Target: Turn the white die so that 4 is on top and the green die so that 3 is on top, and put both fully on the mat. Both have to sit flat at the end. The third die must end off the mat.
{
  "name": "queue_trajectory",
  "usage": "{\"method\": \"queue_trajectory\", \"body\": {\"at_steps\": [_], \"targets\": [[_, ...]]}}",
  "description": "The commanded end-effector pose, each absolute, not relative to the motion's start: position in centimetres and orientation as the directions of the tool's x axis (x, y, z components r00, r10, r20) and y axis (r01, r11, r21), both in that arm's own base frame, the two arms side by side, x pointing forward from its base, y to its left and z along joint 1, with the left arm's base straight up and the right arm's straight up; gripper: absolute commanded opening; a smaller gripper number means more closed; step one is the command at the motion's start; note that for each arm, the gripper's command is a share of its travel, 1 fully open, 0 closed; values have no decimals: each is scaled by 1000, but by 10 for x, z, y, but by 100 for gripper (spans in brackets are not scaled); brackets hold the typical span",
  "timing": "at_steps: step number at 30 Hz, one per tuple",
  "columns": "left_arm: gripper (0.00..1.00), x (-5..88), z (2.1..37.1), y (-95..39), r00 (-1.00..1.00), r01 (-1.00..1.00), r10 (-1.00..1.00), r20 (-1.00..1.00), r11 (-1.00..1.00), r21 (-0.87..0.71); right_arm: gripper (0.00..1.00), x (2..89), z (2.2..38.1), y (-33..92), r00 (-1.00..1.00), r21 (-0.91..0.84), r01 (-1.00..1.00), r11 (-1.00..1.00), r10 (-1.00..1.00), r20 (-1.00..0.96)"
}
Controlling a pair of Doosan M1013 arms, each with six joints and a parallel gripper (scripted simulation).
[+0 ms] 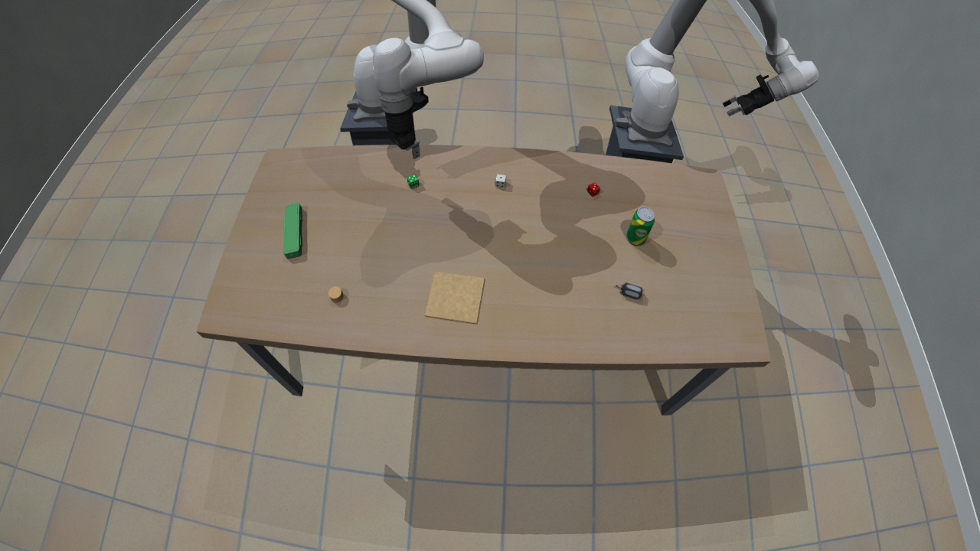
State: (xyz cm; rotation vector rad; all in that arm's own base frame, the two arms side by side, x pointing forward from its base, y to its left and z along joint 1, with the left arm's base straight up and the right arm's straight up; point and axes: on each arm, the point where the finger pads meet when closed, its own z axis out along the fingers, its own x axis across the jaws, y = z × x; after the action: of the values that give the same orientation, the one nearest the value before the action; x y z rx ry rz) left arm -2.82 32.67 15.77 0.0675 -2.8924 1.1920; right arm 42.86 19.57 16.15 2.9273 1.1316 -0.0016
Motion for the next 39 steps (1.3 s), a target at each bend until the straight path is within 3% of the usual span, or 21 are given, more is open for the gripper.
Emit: {"method": "queue_trajectory", "body": {"at_steps": [1,11,22,39], "targets": [[100,-32,159,323,-999,-51,-35,38,706,-706,100,426,160,197,736,1,677,-736,677,0],[100,-32,159,323,-999,-51,-35,38,706,-706,100,426,137,197,735,0,678,-735,678,0],[100,-32,159,323,-999,-51,-35,38,706,-706,100,425,65,200,735,0,678,-735,678,0],[100,-32,159,323,-999,-51,-35,38,706,-706,100,425,59,200,735,0,678,-735,678,0]]}}
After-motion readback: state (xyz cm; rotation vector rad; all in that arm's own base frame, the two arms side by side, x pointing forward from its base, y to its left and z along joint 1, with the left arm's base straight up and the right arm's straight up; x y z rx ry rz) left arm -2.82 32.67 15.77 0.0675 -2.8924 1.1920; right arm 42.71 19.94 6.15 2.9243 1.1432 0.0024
